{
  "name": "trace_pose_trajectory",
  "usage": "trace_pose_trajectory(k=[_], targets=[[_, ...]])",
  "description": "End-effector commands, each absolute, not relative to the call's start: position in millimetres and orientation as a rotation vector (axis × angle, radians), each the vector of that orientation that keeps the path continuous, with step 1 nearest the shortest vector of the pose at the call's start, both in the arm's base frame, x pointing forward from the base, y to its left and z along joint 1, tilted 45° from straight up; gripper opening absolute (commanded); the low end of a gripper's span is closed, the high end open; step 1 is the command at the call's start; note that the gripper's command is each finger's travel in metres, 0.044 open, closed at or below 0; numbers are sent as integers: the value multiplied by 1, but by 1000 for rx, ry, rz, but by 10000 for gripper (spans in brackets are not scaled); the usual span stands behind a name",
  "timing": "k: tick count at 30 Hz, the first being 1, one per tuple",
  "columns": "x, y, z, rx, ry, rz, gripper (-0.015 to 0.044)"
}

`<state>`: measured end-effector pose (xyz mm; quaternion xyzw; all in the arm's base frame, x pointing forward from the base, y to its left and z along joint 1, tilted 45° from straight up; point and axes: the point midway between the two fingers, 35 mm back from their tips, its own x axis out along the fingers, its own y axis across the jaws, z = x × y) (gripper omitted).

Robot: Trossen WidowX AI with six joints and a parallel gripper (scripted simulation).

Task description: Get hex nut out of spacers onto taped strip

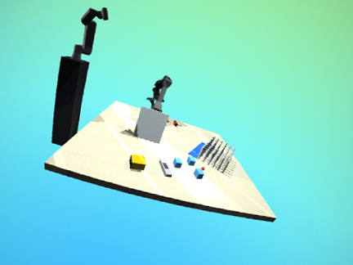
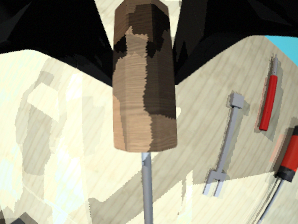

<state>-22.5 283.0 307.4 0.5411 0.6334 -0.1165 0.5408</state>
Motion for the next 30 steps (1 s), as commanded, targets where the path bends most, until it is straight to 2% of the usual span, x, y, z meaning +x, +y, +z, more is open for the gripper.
trace_pose_trajectory(k=[1,30], targets=[[-23,286,301,1273,1502,-281,0],[-22,311,278,1273,1502,-281,0]])
